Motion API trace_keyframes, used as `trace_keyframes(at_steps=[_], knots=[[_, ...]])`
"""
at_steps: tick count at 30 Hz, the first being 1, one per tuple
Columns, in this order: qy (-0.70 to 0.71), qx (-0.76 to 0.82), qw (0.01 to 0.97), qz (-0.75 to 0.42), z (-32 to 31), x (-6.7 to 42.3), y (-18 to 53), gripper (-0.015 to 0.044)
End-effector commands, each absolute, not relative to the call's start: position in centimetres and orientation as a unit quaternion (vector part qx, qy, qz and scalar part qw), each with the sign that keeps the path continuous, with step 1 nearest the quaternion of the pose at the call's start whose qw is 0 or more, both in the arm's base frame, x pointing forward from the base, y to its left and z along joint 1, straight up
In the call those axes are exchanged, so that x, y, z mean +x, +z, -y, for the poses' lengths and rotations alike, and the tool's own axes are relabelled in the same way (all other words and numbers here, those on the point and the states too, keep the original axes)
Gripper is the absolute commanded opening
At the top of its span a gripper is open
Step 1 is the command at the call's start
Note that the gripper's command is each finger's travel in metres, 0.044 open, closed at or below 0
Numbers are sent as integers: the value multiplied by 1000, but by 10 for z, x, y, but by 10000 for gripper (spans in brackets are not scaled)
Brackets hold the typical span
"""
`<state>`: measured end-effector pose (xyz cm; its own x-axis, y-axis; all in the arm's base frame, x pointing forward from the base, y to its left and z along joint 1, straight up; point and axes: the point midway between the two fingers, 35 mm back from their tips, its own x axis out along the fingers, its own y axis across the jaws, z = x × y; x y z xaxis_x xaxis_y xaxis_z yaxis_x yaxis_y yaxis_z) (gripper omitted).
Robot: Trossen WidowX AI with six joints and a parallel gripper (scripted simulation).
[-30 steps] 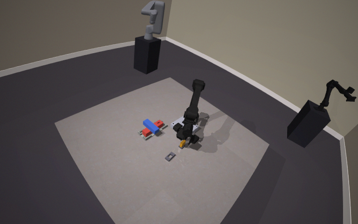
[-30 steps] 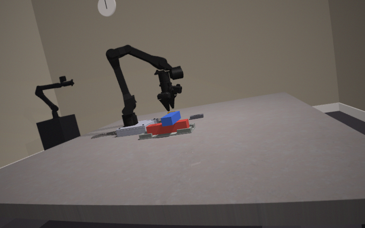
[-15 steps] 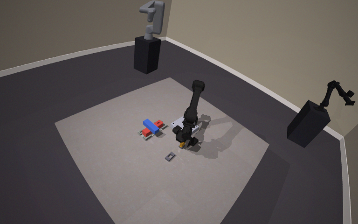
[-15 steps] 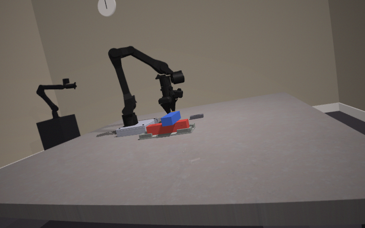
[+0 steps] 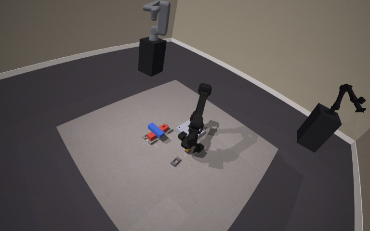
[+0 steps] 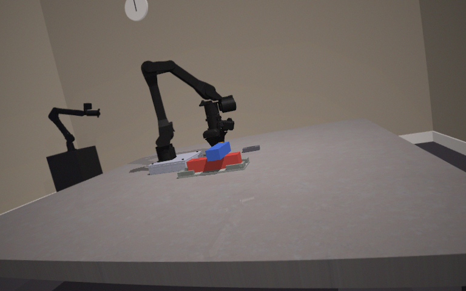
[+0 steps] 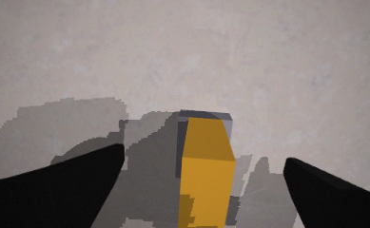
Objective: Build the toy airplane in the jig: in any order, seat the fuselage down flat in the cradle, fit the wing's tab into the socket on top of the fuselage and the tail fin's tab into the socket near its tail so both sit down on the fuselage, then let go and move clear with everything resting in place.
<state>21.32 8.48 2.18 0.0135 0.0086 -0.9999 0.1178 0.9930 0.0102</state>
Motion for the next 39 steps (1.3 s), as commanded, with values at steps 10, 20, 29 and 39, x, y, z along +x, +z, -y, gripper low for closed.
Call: trace_keyframes(at_steps=[10,20,29,39], knots=[[-39,48,711,-701,-85,213,20,151],[-39,48,711,-701,-85,213,20,6],[-28,46,732,-679,-87,226,33,0],[-29,46,730,-681,-89,229,58,0]])
